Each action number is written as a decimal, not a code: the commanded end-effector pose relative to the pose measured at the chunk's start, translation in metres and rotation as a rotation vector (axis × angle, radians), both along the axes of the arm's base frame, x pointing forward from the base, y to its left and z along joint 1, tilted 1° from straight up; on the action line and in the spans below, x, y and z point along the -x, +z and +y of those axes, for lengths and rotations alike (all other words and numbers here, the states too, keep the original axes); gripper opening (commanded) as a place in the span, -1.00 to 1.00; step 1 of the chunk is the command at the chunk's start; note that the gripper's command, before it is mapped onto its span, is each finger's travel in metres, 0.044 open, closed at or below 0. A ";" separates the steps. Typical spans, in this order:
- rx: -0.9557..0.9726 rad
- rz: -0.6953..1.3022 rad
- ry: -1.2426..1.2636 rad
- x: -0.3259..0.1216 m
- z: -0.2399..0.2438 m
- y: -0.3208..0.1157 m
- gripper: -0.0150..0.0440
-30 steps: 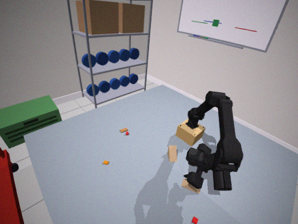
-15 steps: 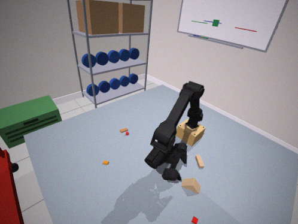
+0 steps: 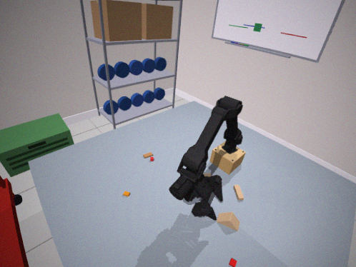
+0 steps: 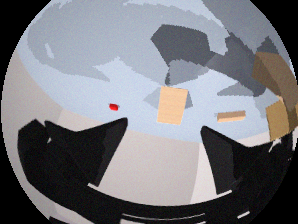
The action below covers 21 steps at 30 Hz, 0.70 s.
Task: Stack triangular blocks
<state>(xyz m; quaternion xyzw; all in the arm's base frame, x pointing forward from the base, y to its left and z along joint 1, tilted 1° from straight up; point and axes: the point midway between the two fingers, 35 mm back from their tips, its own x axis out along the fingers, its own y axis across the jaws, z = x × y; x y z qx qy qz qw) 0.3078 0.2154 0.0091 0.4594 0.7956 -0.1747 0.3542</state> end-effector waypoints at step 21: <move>-0.001 0.029 0.014 0.035 0.043 -0.052 0.82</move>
